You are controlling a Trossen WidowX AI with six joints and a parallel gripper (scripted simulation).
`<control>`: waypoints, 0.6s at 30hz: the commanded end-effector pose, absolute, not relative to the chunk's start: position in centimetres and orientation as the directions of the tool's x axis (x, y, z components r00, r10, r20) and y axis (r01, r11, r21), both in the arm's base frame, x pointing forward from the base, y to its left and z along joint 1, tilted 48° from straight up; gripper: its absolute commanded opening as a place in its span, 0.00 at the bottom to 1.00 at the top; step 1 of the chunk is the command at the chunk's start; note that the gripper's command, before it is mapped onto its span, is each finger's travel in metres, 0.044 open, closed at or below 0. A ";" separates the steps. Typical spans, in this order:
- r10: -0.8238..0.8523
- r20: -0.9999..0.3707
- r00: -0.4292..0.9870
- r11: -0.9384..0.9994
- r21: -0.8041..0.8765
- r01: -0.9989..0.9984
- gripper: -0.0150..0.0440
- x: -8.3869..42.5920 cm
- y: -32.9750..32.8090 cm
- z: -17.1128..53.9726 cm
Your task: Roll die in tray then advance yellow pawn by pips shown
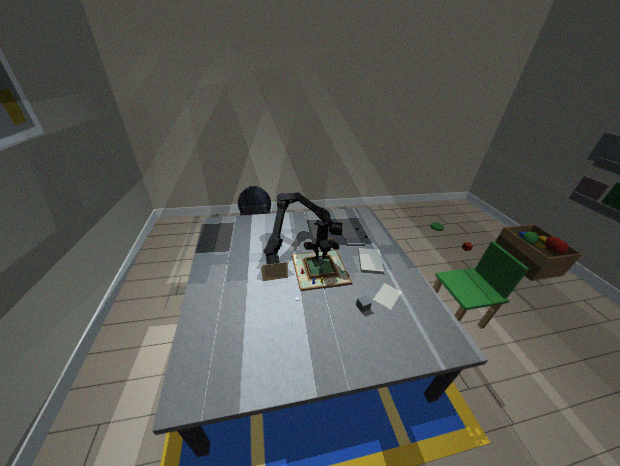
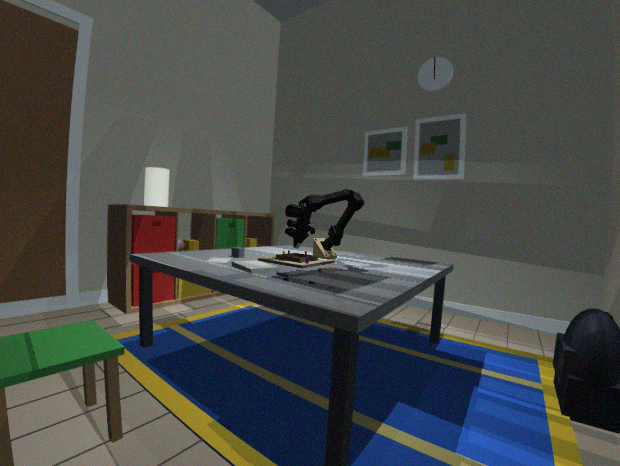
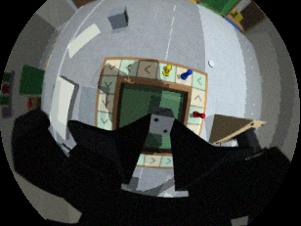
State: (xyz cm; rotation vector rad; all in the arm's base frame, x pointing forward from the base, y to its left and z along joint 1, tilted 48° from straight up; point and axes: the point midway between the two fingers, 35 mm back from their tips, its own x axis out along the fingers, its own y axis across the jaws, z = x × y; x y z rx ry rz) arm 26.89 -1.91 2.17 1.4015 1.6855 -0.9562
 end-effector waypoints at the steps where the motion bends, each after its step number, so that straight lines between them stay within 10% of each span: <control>1: 0.333 -0.932 -0.141 0.123 -0.105 0.987 0.25 26.5 -1.8 1.9; 18: -0.027 -1.000 -0.016 0.062 -0.017 0.998 0.25 27.2 -1.9 3.7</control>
